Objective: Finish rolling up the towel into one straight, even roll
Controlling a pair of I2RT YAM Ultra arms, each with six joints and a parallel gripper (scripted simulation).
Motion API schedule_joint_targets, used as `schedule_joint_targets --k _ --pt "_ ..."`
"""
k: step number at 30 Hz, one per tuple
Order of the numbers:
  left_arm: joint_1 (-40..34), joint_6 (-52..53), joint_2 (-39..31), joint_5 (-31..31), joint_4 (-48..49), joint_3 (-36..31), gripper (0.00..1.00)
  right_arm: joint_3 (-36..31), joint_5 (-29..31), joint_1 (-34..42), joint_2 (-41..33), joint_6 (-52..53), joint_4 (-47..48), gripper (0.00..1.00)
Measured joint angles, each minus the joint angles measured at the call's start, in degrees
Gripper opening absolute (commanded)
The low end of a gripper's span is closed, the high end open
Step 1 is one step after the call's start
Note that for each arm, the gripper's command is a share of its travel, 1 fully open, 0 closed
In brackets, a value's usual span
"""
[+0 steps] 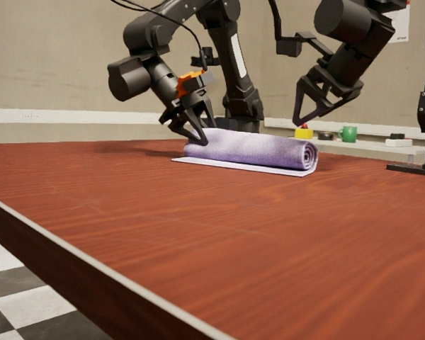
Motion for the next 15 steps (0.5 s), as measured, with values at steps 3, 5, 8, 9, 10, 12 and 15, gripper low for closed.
schedule_joint_targets --k 3,5,8,9,10,12,15 --pt "-3.48 -3.26 -6.67 -3.13 6.88 -5.35 0.94 3.85 0.0 0.09 3.28 0.24 -5.01 0.36" --pt "-4.83 -5.05 -9.09 -5.01 10.47 -7.45 0.95 5.03 0.02 0.09 4.42 0.31 -7.56 0.36" --pt "-8.37 -8.17 -14.56 -9.53 17.42 -12.72 0.96 7.08 0.13 0.17 6.54 0.35 -11.34 0.36" --pt "-9.77 -9.11 -16.35 -11.02 19.28 -14.38 0.97 7.34 0.15 0.22 6.99 0.35 -12.22 0.36" --pt "-11.1 -9.99 -17.99 -12.5 20.98 -15.87 0.97 7.41 0.22 0.24 7.32 0.35 -13.07 0.36" --pt "-13.38 -11.54 -20.52 -15.34 23.93 -18.23 0.98 7.41 0.5 0.28 7.72 0.39 -14.32 0.36" --pt "-15.3 -13.2 -22.27 -18.73 27.15 -20.11 0.98 7.41 0.83 0.35 8.02 0.44 -15.26 0.36"
